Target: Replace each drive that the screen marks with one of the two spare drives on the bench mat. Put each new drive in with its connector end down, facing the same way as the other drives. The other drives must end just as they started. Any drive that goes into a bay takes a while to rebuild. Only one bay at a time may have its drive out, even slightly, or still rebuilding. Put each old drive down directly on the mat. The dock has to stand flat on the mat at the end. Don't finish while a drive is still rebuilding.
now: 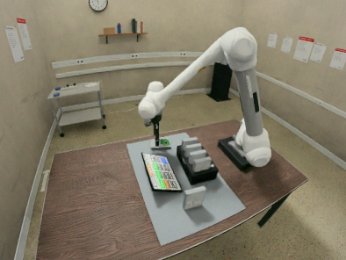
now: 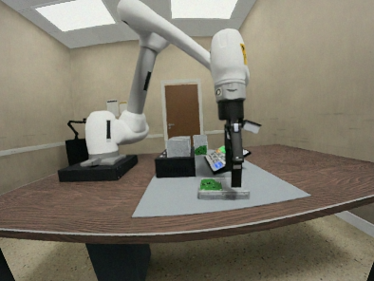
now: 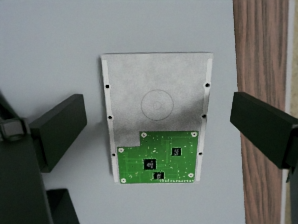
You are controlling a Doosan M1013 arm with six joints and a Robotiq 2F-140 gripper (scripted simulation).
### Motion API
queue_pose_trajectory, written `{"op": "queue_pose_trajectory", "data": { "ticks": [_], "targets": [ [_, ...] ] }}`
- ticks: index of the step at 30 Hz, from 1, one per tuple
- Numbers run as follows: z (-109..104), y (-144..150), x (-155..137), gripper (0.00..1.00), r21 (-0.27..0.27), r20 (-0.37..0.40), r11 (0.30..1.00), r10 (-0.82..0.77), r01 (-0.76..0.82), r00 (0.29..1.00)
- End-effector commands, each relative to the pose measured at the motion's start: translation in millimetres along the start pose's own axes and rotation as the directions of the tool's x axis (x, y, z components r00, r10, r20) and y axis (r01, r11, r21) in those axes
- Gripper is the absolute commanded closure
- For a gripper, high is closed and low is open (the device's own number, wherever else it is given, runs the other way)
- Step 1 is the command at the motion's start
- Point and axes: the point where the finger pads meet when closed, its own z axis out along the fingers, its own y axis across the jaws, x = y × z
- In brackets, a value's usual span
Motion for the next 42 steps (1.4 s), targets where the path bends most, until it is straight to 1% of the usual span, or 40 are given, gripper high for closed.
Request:
{"op": "queue_pose_trajectory", "data": {
  "ticks": [1,14,42],
  "targets": [
    [-1,0,0,0.11,0.0,-0.001,1.0,0.0,0.0,1.0],
    [4,0,0,0.11,0.0,-0.001,1.0,0.0,0.0,1.0],
    [31,0,1,0.11,0.0,-0.001,1.0,0.0,0.0,1.0]
  ]
}}
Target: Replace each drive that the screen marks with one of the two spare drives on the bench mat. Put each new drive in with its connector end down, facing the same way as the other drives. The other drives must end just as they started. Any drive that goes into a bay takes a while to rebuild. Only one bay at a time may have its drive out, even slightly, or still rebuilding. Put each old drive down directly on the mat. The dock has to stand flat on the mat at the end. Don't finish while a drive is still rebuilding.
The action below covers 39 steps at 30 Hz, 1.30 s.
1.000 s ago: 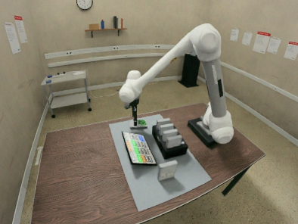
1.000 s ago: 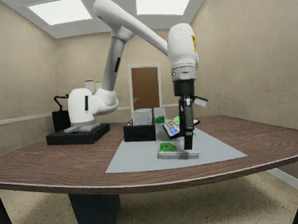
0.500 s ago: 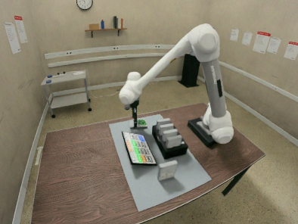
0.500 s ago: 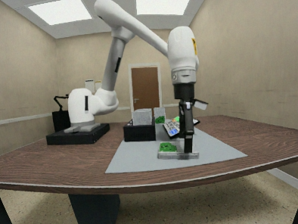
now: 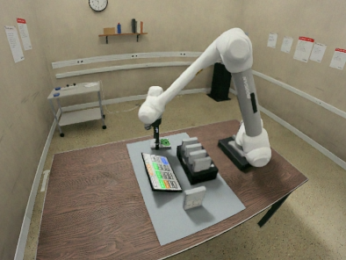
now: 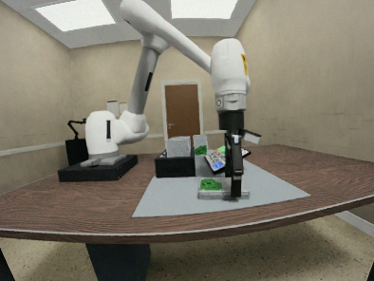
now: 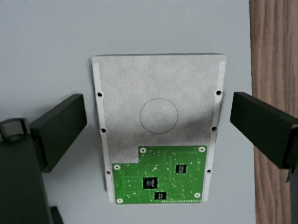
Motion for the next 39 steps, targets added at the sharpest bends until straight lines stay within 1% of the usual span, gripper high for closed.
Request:
{"op": "queue_pose_trajectory", "data": {
  "ticks": [1,13,34,35,39],
  "targets": [
    [2.4,0.1,0.6,0.11,0.0,-0.001,1.0,0.0,0.0,1.0],
    [10.1,0.1,0.6,0.11,0.0,-0.001,1.0,0.0,0.0,1.0],
    [10.8,0.1,0.6,0.11,0.0,-0.001,1.0,0.0,0.0,1.0],
    [10.8,0.1,0.6,0.27,0.0,-0.001,1.0,0.0,0.0,1.0],
    [10.8,0.1,0.6,0.27,0.0,-0.001,1.0,0.0,0.0,1.0]
  ]
}}
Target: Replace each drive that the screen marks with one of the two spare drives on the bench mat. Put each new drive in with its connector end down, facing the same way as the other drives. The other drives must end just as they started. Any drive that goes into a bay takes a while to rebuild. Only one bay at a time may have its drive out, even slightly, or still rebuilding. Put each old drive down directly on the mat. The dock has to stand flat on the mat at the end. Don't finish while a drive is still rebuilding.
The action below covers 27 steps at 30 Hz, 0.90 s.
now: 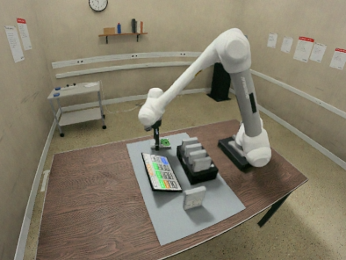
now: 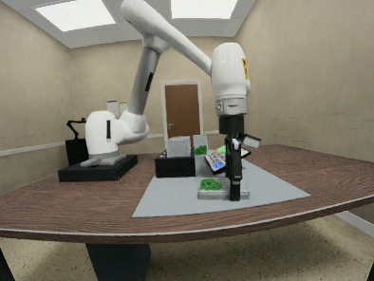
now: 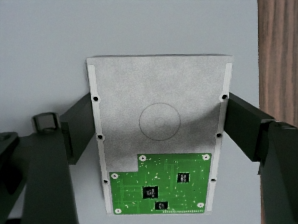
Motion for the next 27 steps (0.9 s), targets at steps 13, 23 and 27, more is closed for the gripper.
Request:
{"op": "queue_pose_trajectory", "data": {
  "ticks": [13,23,27],
  "targets": [
    [-1.9,0.1,0.5,0.28,0.0,-0.001,1.0,0.0,0.0,1.0],
    [-2.8,0.1,0.5,0.29,0.0,-0.001,1.0,0.0,0.0,1.0],
    [-3.0,0.1,0.5,0.29,0.0,-0.001,1.0,0.0,0.0,1.0]
  ]
}}
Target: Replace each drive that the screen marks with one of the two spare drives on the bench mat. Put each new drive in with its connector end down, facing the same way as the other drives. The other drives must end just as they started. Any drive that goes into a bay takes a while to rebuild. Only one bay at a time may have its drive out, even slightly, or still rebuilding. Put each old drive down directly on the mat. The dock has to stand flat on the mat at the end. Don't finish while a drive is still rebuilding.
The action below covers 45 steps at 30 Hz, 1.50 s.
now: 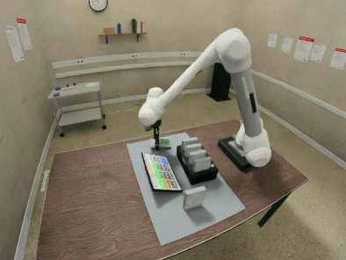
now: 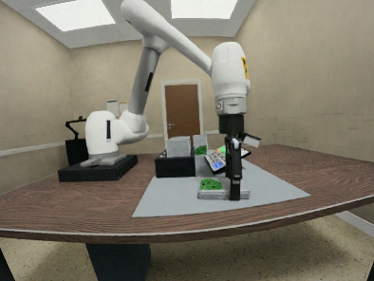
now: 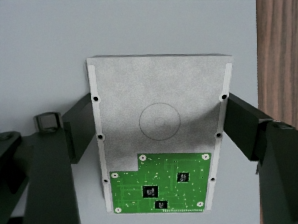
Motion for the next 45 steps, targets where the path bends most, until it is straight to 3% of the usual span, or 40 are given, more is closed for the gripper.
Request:
{"op": "queue_pose_trajectory", "data": {
  "ticks": [1,8,9,45],
  "targets": [
    [-0.9,0.1,0.5,0.29,0.0,-0.001,1.0,0.0,0.0,1.0],
    [-1.7,0.1,0.5,0.3,0.0,-0.001,1.0,0.0,0.0,1.0],
    [-1.7,0.1,0.5,0.9,0.0,-0.001,1.0,0.0,0.0,1.0],
    [-10.3,0.1,0.5,0.9,0.0,-0.001,1.0,0.0,0.0,1.0]
  ]
}}
